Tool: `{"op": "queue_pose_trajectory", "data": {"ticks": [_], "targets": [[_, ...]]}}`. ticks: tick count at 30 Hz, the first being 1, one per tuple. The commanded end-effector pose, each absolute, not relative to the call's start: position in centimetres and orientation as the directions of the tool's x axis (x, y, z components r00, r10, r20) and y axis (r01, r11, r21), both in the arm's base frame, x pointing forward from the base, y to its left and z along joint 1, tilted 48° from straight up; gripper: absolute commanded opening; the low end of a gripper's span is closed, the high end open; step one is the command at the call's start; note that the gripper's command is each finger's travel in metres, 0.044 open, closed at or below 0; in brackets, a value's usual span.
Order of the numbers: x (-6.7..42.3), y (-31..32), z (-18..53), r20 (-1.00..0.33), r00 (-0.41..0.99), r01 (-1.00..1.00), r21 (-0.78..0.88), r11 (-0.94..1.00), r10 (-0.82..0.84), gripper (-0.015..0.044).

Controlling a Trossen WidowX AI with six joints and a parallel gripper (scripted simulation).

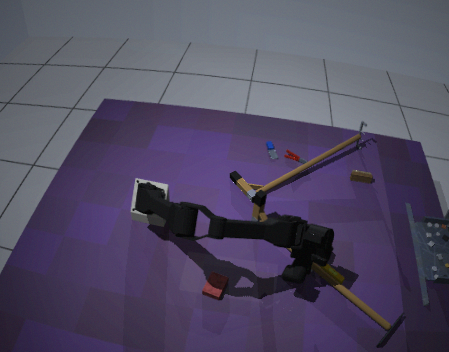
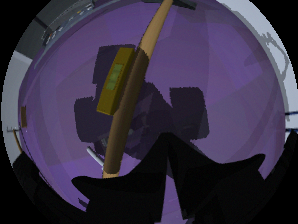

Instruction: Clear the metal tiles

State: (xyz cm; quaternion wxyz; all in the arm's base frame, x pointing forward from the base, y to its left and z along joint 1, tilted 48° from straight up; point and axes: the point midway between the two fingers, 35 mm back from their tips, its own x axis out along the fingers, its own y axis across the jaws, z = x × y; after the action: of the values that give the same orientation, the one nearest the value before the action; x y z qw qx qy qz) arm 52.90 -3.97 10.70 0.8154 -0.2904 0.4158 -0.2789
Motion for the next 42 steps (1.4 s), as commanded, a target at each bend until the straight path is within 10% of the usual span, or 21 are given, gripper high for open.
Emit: {"op": "queue_pose_trajectory", "data": {"ticks": [1, 42], "targets": [[52.7, -5.0, 9.7, -0.520, 0.495, 0.204, -0.709, 0.675, -0.696, 0.0000], [54.2, -5.3, 6.9, -0.516, 0.498, 0.205, -0.711, 0.673, -0.697, 0.0000]]}}
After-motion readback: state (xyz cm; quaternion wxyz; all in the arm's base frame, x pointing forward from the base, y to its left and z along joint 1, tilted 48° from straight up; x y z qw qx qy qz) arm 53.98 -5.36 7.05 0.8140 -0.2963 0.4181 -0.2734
